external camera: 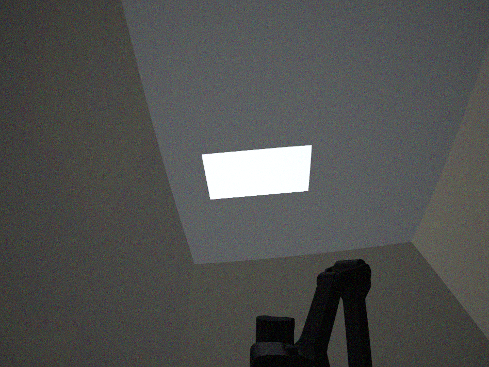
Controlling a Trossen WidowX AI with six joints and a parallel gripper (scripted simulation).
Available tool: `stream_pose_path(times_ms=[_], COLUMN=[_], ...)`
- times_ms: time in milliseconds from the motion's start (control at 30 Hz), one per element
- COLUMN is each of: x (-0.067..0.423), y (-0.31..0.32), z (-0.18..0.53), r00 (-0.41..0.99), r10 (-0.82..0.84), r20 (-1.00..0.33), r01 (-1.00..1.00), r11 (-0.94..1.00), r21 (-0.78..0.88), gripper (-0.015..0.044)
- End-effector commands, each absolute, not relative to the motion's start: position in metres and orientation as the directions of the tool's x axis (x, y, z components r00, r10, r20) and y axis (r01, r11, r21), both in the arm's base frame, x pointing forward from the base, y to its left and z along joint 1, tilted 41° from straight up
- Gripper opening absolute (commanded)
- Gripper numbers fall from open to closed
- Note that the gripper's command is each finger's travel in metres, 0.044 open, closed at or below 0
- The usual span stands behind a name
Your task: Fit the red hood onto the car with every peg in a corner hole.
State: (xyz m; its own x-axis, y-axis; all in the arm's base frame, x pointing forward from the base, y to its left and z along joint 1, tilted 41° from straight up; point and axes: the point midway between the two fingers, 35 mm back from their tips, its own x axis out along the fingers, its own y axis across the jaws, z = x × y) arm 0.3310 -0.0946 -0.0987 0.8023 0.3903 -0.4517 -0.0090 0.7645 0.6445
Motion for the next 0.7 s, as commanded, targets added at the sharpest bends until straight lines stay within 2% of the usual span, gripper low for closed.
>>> stream_pose_path(times_ms=[0, 667], x=[0.3294, 0.3288], y=[-0.0912, -0.0839], z=[-0.1035, -0.1109], r00=[0.799, 0.801], r10=[0.391, 0.391], r20=[-0.457, -0.454], r01=[-0.001, -0.003], r11=[0.76, 0.761], r21=[0.65, 0.649], gripper=[0.044, 0.044])
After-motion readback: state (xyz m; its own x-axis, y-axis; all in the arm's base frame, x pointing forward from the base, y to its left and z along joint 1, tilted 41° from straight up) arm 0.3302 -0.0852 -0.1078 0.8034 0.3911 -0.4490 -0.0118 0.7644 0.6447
